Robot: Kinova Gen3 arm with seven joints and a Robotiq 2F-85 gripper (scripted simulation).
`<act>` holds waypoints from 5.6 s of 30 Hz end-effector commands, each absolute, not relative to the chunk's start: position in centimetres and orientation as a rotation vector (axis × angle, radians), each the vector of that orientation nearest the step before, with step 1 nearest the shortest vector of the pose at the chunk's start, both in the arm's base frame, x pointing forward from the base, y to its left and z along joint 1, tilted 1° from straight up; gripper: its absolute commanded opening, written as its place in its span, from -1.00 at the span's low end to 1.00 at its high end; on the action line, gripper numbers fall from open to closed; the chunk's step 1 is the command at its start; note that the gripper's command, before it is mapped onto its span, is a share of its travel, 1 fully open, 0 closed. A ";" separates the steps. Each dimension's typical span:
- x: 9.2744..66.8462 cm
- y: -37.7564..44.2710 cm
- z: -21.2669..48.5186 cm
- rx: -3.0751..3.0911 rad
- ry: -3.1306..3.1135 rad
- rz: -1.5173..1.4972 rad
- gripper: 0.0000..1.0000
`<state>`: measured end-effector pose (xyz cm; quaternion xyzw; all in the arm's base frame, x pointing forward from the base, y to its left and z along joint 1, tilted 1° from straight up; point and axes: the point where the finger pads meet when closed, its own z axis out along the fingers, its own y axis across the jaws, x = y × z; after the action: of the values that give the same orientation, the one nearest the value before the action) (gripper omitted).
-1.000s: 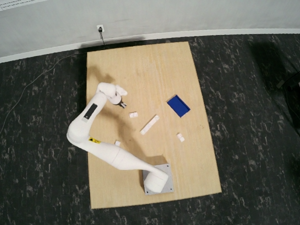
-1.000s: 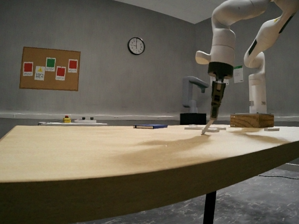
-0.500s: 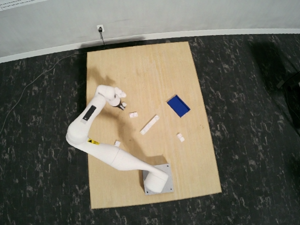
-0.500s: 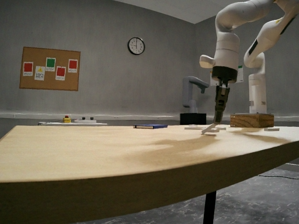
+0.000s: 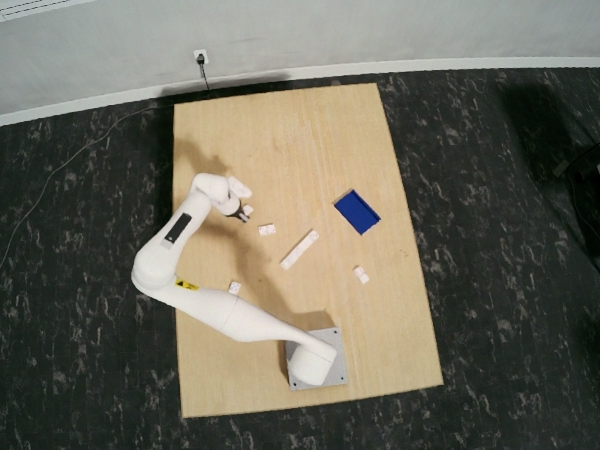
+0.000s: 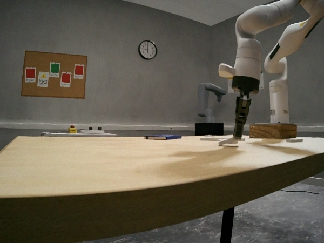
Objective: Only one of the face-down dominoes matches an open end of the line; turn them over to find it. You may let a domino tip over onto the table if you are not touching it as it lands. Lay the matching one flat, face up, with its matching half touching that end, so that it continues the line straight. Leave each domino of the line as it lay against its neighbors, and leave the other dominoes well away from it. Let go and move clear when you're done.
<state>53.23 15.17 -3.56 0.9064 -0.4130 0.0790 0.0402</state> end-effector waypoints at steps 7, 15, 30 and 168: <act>53.1 15.1 -4.0 2.774 -1.267 0.242 -0.30; 53.0 15.2 -4.4 2.774 -1.267 0.242 -0.30; 53.0 15.3 -4.8 2.774 -1.267 0.242 -0.30; 53.0 15.3 -1.4 2.786 -1.273 0.206 -0.02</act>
<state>52.92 15.31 -1.65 0.9068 -0.4142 0.0690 0.0374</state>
